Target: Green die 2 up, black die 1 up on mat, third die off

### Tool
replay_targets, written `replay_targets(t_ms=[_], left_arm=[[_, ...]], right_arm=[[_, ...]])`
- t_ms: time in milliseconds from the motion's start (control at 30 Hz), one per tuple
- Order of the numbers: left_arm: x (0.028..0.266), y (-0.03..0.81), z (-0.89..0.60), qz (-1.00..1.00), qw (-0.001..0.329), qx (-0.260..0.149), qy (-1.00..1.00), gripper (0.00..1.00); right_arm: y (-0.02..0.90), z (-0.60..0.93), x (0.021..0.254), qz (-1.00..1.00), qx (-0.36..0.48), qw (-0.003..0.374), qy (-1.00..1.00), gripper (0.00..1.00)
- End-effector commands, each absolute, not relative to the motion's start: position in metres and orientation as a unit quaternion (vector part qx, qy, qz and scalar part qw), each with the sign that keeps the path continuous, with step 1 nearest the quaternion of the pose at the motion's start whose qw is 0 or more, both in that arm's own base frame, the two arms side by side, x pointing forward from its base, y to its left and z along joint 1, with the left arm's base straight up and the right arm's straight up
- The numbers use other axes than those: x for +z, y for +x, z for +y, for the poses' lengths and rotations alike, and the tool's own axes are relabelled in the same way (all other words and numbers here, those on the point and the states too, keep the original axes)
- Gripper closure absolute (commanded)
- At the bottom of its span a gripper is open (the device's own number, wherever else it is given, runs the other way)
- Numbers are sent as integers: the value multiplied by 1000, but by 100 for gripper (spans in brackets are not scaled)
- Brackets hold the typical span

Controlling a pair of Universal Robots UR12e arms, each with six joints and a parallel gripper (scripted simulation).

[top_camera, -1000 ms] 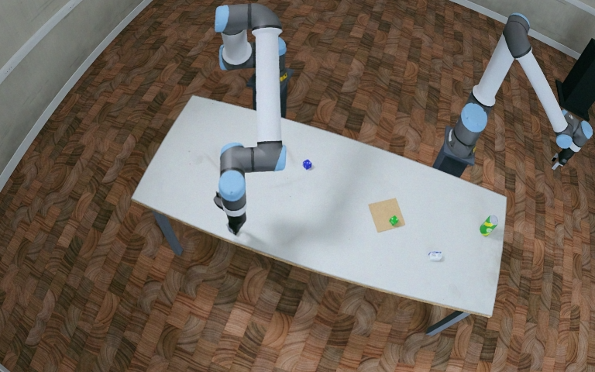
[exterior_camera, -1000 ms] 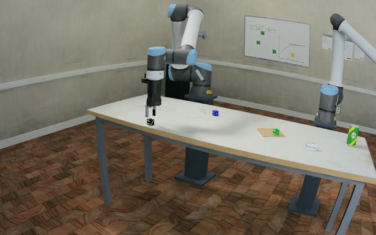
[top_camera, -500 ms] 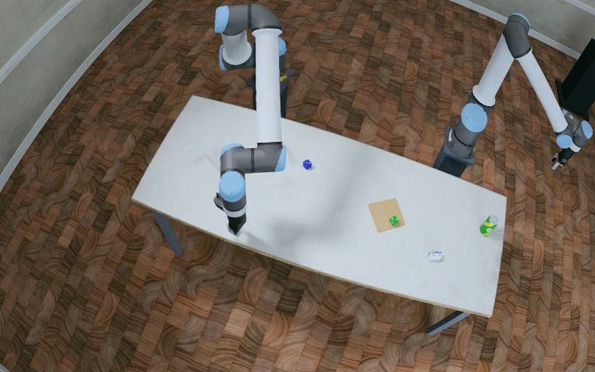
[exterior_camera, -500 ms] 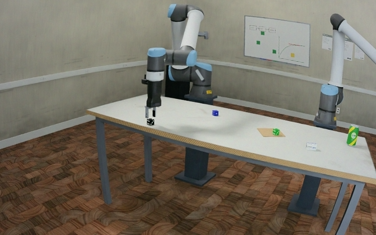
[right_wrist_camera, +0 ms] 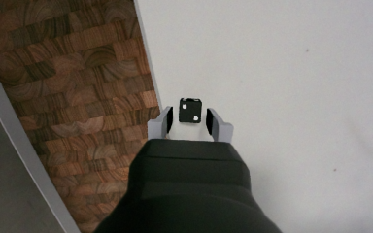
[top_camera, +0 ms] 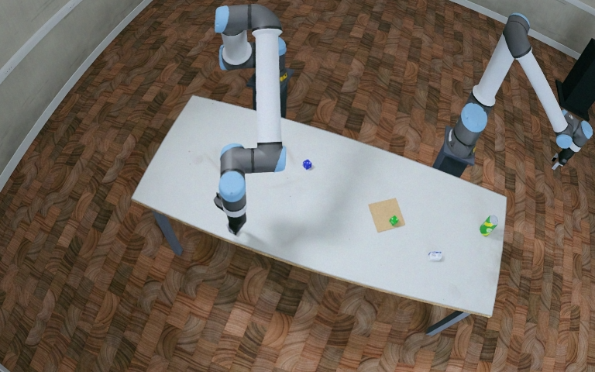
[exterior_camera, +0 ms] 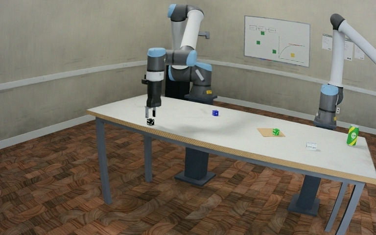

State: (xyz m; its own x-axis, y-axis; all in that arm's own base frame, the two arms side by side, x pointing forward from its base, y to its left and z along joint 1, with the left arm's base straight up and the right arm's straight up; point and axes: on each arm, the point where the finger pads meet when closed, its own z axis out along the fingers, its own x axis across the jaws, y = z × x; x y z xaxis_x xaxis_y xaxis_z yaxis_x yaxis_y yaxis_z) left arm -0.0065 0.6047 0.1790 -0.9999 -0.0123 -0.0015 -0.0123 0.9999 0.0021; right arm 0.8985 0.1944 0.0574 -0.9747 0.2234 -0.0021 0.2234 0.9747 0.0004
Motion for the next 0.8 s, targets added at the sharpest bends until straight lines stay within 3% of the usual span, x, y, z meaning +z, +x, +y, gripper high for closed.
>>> replay_targets(t_ms=[0, 767], left_arm=[[177, -9, 604, 1000, 0, 0, -7, 0], [177, -9, 604, 1000, 0, 0, -7, 0]], right_arm=[[897, 192, 56, 994, 0, 0, 113, 13], [896, 192, 51, 994, 0, 0, 113, 13]])
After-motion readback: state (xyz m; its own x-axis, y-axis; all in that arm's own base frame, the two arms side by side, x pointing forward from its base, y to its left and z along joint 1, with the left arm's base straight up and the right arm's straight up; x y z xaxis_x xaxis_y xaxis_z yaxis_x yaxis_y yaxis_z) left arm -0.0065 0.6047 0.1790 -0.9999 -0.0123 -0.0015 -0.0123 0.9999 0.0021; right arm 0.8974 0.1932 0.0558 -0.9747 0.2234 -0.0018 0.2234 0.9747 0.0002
